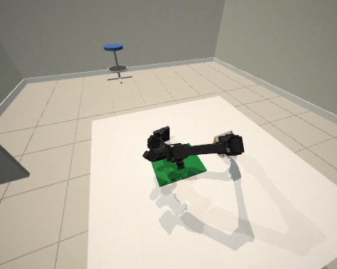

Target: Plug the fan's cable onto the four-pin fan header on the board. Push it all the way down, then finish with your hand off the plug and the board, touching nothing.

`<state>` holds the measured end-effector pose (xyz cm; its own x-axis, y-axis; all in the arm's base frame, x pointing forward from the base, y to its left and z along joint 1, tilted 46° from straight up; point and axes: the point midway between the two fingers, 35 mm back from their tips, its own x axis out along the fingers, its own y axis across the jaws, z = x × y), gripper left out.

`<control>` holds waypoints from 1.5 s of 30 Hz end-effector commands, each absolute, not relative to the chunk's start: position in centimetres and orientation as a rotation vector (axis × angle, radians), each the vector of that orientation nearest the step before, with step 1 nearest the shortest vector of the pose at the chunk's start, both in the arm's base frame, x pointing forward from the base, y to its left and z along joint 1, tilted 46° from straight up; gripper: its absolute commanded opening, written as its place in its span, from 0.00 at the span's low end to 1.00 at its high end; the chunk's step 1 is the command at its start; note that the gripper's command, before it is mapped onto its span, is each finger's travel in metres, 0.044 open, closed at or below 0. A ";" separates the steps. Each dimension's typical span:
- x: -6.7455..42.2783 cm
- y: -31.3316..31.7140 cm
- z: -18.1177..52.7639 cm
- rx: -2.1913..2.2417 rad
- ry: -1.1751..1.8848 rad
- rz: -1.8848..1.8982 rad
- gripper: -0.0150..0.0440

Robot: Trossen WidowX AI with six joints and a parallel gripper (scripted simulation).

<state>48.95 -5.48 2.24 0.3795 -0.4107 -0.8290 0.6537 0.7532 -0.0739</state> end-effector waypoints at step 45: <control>33.9 5.7 1.4 0.442 1.783 0.815 1.00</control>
<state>33.97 5.39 1.71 -0.3562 0.6433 -0.6778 -0.0919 0.6977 0.7105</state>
